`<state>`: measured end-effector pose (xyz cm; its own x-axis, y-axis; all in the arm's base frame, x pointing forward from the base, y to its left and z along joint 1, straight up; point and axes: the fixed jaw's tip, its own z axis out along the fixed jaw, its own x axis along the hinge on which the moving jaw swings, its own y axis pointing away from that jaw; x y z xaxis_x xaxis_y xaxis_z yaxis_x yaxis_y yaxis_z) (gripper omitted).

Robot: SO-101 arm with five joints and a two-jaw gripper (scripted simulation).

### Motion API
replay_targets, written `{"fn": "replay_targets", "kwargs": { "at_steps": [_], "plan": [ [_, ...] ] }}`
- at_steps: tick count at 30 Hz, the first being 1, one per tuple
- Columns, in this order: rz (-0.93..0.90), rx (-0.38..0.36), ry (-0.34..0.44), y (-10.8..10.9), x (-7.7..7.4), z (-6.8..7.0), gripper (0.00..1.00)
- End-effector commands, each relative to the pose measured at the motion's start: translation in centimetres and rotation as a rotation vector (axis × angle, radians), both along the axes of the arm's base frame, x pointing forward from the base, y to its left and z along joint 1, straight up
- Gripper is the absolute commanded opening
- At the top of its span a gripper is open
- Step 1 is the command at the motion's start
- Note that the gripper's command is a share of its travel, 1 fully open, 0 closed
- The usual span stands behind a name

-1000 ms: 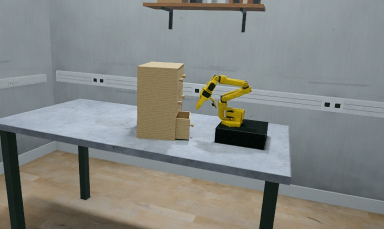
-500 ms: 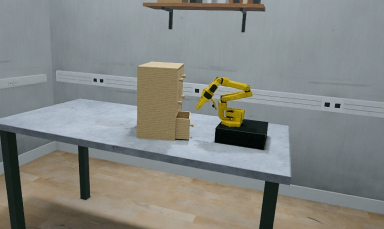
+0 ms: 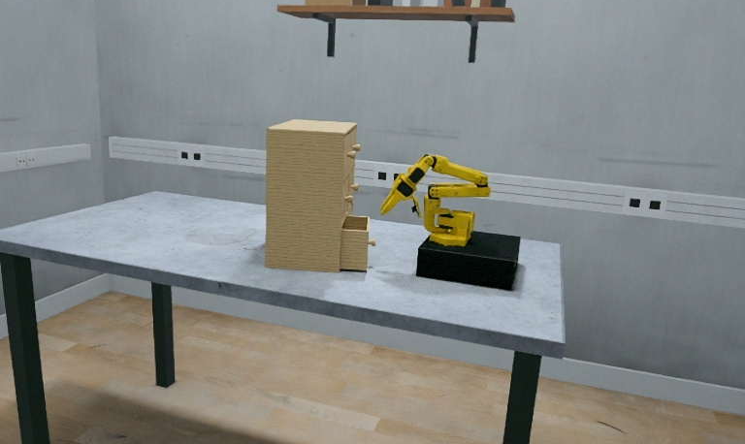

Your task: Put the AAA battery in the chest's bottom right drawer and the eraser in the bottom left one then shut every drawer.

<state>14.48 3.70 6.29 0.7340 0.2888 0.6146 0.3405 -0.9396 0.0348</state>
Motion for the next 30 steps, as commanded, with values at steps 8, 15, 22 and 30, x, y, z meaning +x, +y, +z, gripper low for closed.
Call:
{"fn": "replay_targets", "kwargs": {
  "at_steps": [8,15,22,30],
  "plan": [
    [0.002,-0.040,0.133,0.0,-0.2,-4.4,0.21],
    [0.001,-0.012,0.045,0.2,0.7,-1.7,0.21],
    [0.001,-0.015,0.056,0.4,1.1,-2.4,0.21],
    [0.001,-0.017,0.064,0.5,1.3,-2.8,0.21]
  ]
}}
